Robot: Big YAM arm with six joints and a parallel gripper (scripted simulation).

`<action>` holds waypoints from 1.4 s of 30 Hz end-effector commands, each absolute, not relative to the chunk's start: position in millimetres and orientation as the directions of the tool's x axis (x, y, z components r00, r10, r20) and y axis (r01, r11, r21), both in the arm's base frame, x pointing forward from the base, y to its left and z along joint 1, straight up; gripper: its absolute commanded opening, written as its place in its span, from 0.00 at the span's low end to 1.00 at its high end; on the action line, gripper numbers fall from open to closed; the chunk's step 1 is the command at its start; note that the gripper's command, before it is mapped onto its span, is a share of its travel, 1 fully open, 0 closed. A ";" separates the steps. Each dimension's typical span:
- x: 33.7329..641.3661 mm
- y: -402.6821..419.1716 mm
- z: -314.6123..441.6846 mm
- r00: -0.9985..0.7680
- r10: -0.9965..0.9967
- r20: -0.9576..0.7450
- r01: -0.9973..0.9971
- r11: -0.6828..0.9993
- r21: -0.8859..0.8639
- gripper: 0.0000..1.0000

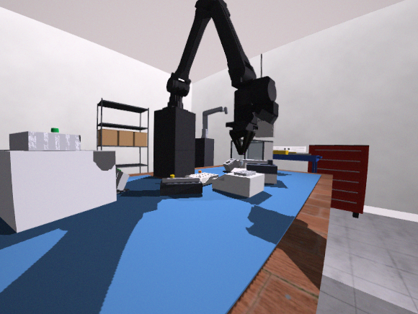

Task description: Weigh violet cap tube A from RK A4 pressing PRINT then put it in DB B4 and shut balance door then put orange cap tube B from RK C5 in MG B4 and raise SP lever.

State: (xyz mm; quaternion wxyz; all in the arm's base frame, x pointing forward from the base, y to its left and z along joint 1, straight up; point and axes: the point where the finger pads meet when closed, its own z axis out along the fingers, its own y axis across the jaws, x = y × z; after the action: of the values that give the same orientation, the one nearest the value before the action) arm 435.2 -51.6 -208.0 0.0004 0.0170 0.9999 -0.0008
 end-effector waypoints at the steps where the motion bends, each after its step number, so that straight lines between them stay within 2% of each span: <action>1: 440.9 -44.4 -197.4 -0.999 0.032 -0.021 0.032 0.999 -0.001 0.09; 42: 437.6 -45.0 -195.7 -0.999 0.034 -0.013 0.034 0.999 -0.001 0.09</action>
State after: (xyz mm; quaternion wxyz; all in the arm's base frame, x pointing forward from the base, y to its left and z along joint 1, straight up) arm 435.9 -48.2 -205.3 0.0022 0.0161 0.9999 -0.0006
